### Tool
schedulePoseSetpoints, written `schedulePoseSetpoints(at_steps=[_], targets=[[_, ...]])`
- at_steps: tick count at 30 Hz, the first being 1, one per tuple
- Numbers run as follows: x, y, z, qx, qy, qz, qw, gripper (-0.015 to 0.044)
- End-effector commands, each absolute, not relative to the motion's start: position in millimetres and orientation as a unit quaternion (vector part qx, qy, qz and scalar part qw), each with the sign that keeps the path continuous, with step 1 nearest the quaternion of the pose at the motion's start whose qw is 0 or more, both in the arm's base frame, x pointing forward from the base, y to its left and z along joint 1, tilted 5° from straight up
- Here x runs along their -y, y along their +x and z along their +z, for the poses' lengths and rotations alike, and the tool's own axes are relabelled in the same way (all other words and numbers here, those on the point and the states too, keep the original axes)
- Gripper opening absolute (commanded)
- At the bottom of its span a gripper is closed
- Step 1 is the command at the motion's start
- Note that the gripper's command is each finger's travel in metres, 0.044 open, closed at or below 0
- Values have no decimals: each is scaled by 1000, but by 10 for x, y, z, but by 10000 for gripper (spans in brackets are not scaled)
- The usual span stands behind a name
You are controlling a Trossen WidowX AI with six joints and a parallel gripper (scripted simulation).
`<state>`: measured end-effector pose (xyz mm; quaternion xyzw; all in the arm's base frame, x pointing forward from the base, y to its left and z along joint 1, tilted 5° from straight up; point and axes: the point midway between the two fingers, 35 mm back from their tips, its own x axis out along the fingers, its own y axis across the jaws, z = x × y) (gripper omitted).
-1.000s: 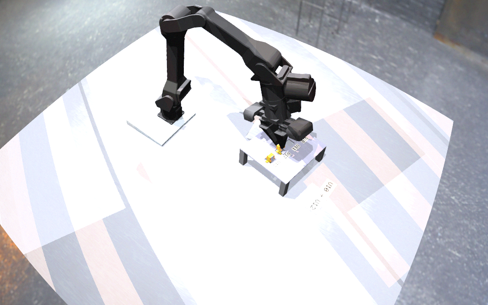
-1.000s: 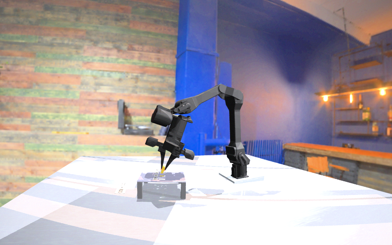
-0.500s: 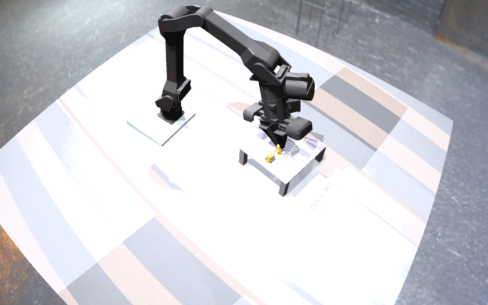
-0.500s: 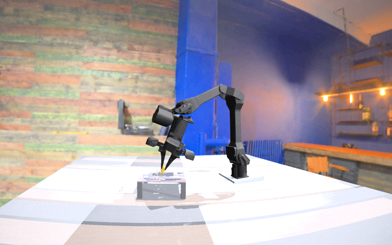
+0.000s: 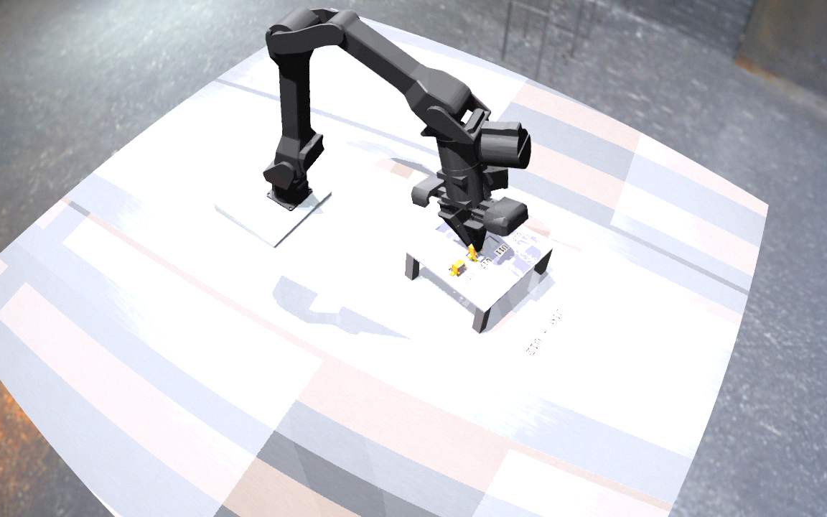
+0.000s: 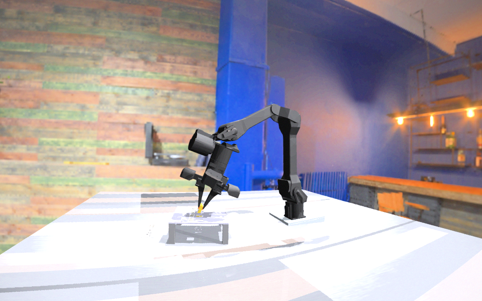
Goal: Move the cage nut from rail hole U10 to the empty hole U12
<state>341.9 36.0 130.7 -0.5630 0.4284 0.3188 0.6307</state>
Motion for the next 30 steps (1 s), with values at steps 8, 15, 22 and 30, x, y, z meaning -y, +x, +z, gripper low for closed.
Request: schedulePoseSetpoints(at_steps=[8, 15, 22, 30], targets=[[-356, 3410, 1332, -423, -566, 310, 636, 31], [-357, 3406, 1328, -421, -568, 307, 638, 31], [-358, 3402, 1323, -419, -569, 304, 639, 31], [-359, 3396, 1320, -418, -570, 303, 639, 31]])
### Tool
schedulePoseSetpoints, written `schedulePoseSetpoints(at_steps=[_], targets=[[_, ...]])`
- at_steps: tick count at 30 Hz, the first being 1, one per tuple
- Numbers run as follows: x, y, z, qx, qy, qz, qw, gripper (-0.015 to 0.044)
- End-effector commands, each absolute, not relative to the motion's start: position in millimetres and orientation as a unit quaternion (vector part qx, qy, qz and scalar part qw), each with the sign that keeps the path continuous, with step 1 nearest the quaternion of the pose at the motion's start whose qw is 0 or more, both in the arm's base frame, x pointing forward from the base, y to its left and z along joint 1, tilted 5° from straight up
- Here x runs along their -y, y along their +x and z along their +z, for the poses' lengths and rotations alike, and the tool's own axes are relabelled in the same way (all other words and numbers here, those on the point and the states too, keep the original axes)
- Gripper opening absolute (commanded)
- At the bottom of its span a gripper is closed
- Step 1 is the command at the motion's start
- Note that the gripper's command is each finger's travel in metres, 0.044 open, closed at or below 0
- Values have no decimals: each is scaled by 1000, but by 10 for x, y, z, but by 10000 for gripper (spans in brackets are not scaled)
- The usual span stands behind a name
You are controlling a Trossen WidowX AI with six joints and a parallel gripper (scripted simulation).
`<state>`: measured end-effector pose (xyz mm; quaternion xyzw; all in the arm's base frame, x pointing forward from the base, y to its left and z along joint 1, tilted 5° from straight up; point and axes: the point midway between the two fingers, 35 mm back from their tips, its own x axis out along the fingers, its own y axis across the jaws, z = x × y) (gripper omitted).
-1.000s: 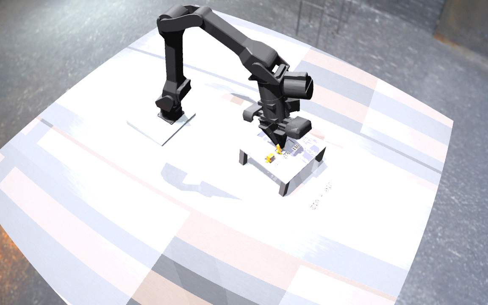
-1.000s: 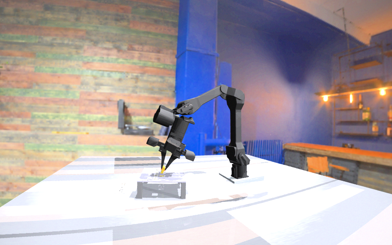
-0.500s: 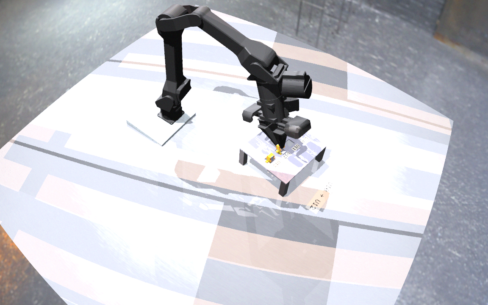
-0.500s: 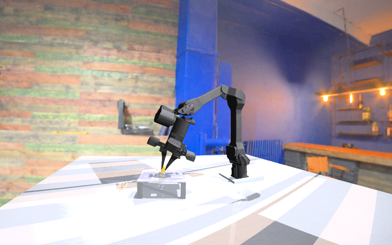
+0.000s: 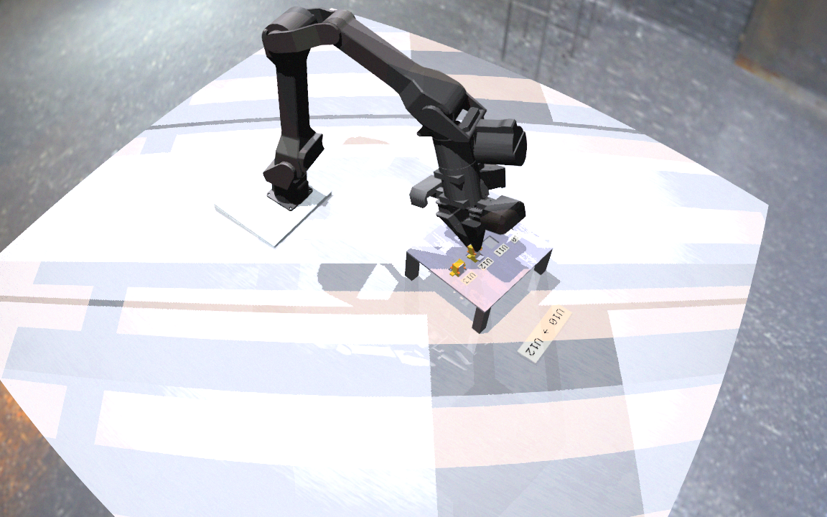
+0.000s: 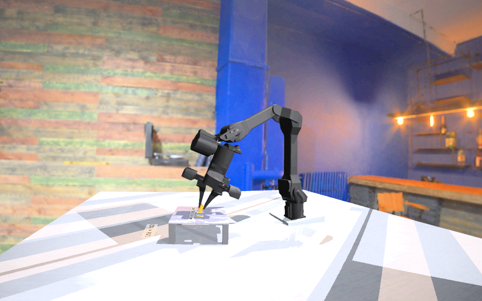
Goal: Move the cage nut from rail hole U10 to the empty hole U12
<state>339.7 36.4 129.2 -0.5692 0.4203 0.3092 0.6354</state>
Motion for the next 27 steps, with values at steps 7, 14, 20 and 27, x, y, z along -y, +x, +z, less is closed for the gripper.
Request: schedulePoseSetpoints(at_steps=[7, 14, 20, 27], targets=[[-361, 3386, 1316, -415, -572, 300, 641, 31], [-362, 3380, 1314, -414, -573, 299, 642, 31], [-363, 3375, 1312, -413, -573, 297, 642, 31], [-365, 3365, 1307, -409, -576, 294, 644, 31]])
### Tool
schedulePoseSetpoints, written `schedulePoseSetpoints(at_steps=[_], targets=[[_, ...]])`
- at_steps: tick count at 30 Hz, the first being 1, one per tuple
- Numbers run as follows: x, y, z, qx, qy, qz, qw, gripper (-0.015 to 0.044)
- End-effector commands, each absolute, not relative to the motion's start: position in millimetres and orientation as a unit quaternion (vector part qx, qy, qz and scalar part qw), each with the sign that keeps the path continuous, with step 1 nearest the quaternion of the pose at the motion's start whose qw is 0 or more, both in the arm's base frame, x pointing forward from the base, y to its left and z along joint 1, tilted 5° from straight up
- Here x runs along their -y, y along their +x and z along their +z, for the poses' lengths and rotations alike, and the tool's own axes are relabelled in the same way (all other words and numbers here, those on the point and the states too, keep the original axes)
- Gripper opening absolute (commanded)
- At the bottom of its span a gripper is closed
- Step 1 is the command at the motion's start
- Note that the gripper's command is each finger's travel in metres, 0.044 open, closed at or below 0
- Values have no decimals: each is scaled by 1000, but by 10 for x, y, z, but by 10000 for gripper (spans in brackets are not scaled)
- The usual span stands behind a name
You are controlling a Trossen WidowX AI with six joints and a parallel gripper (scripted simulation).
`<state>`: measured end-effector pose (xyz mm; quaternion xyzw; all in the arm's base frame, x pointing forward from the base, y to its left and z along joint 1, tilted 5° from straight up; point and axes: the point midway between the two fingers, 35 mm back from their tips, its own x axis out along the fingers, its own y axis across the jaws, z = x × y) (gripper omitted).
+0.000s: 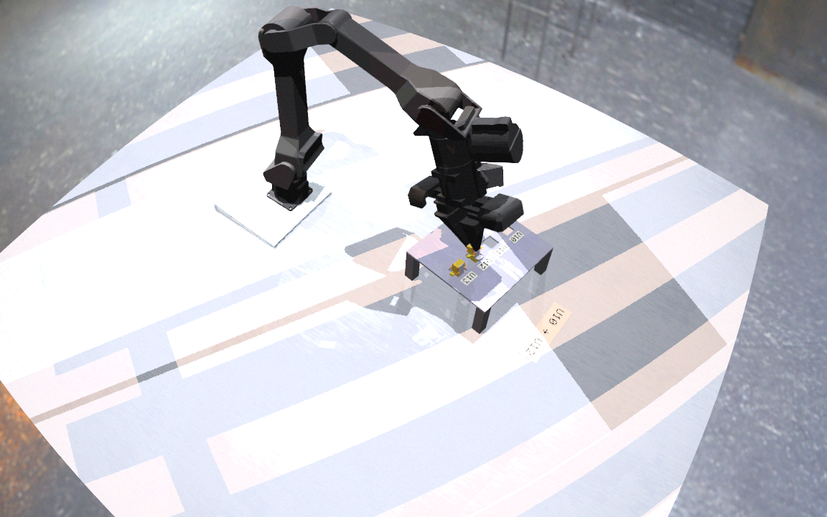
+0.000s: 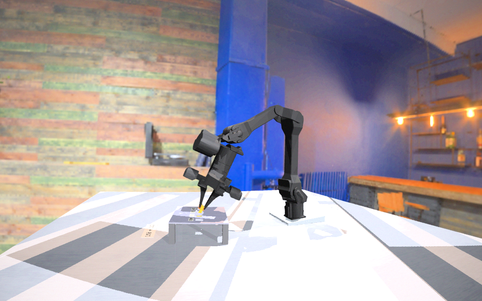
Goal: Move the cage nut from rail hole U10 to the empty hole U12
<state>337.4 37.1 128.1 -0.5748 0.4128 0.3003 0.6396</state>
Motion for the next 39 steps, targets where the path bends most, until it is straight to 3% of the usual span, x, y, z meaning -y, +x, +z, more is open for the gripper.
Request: schedulePoseSetpoints(at_steps=[1, 39], targets=[[-366, 3363, 1307, -409, -576, 293, 644, 31], [-373, 3329, 1290, -399, -583, 282, 649, 31]])
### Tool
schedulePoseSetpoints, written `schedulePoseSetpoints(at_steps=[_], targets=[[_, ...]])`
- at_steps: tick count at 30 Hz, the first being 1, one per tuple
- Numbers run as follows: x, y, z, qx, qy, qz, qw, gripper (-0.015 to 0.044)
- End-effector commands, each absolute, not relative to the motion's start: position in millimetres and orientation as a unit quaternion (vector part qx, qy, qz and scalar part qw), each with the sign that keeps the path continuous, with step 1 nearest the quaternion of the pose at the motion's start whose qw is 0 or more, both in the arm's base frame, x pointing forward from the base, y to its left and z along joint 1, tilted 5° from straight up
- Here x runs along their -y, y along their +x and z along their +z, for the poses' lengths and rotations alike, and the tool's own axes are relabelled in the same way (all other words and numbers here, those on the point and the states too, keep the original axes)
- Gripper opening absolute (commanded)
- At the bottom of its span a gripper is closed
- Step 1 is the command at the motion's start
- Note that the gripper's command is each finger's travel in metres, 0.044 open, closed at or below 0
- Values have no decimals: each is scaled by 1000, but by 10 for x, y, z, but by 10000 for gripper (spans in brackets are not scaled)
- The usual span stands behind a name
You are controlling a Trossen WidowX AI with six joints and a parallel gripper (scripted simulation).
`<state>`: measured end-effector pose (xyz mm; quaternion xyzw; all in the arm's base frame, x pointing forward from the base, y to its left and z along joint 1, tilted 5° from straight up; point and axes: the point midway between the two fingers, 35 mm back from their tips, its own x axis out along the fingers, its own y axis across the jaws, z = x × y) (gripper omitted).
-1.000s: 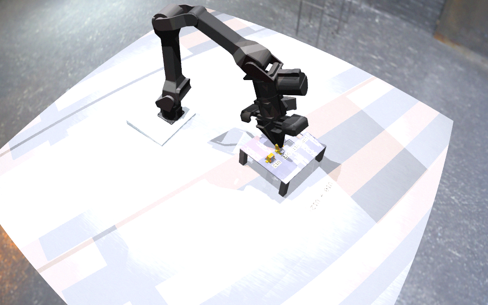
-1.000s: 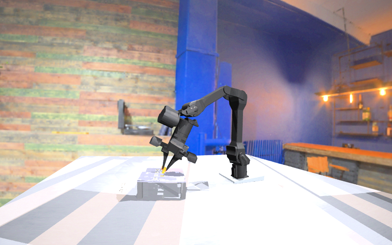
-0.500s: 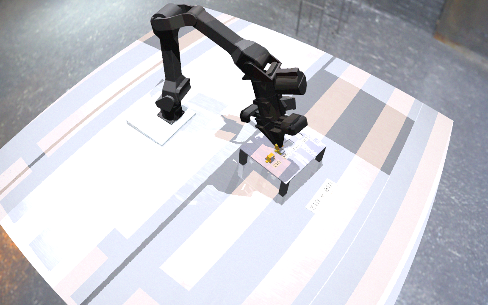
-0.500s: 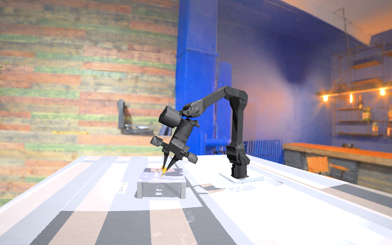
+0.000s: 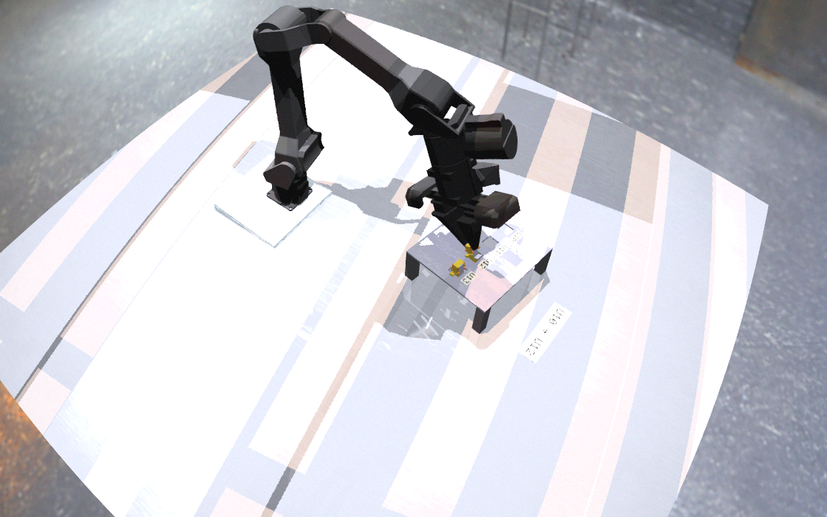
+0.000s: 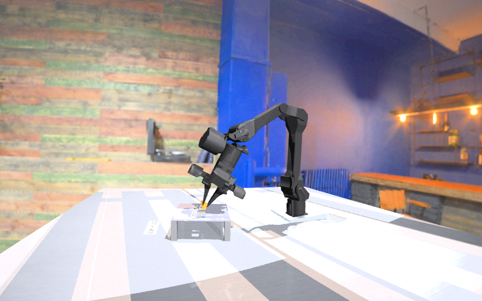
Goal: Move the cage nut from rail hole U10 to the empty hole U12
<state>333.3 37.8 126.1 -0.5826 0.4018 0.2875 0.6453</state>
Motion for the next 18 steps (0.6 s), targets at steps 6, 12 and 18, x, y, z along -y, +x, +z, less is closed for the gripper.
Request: schedulePoseSetpoints(at_steps=[6, 12, 18], targets=[[-374, 3325, 1288, -398, -584, 280, 650, 31], [-375, 3318, 1284, -395, -586, 276, 652, 31], [-376, 3315, 1282, -394, -586, 276, 652, 31]])
